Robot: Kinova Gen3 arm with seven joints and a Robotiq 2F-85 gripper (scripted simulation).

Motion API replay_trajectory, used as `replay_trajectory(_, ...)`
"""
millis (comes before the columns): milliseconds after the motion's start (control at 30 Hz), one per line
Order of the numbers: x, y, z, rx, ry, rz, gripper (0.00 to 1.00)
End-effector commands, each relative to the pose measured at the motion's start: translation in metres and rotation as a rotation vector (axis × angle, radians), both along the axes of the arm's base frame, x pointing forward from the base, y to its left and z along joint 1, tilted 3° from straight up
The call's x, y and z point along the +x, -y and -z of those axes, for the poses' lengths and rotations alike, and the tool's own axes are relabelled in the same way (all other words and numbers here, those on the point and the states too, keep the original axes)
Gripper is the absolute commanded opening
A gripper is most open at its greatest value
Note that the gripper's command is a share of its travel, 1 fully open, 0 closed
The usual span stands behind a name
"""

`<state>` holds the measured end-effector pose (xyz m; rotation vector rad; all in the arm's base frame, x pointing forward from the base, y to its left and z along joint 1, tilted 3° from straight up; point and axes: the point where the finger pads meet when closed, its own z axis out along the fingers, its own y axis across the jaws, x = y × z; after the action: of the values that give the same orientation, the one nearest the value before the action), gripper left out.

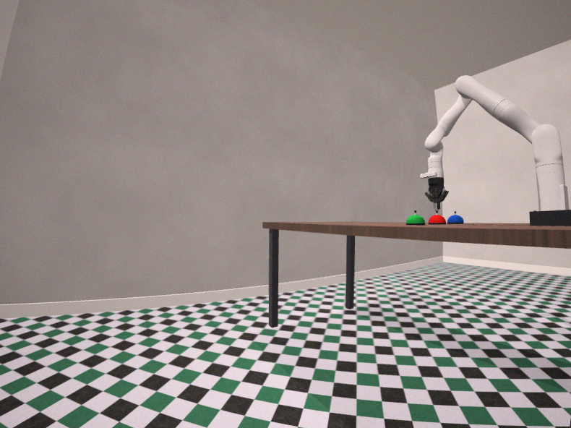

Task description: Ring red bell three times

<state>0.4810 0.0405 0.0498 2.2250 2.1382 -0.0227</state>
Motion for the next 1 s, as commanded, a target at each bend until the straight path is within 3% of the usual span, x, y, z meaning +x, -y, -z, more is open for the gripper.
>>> replay_trajectory(0, 0.0006, -0.0001, -0.0008, 0.0, 0.002, 0.0, 0.0)
replay_trajectory(967, 0.0009, -0.0004, -0.0042, 0.0, 0.002, 0.0, 0.0)
